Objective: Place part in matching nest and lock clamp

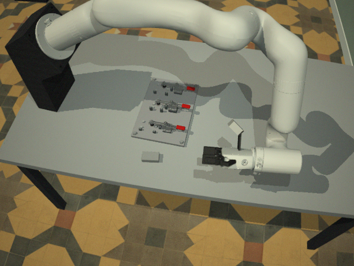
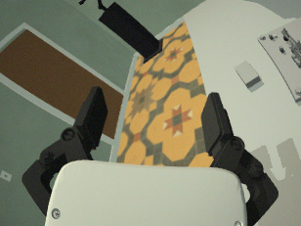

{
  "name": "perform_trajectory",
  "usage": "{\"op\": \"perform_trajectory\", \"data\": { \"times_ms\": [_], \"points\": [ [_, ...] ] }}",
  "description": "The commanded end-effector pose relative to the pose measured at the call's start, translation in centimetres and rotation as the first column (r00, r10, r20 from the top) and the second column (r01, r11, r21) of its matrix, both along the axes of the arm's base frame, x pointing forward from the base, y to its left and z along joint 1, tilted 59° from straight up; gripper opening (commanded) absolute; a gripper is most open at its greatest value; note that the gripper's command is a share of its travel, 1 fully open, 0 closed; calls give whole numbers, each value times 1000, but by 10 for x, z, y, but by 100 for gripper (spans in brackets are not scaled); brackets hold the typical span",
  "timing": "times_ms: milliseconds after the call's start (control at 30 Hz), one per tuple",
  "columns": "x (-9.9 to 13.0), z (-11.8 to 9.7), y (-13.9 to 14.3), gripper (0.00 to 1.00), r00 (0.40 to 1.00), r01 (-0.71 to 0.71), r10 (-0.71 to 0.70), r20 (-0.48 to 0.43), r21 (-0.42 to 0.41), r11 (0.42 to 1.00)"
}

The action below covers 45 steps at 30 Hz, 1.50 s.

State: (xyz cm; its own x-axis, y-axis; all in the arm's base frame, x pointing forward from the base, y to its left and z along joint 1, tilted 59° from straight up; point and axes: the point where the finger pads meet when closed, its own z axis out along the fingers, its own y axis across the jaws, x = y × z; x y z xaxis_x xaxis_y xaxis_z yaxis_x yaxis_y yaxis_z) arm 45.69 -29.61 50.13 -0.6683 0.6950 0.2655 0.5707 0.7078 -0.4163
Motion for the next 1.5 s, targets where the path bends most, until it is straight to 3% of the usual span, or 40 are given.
{"op": "perform_trajectory", "data": {
  "times_ms": [0,667,833,1000,1100,1333,1467],
  "points": [
    [0,1,0,100,1000,0,0,1,-1,1000],
    [-1,1,-1,100,1000,-6,6,-2,-6,1000],
    [-7,-1,-5,100,997,-68,66,-33,-55,996],
    [-20,-3,-16,100,969,-231,214,-120,-158,960],
    [-20,-3,-16,100,968,-236,218,-122,-161,958],
    [-27,-1,-27,100,880,-461,402,-253,-252,851],
    [-27,2,-31,100,796,-595,502,-338,-281,753]
  ]
}}
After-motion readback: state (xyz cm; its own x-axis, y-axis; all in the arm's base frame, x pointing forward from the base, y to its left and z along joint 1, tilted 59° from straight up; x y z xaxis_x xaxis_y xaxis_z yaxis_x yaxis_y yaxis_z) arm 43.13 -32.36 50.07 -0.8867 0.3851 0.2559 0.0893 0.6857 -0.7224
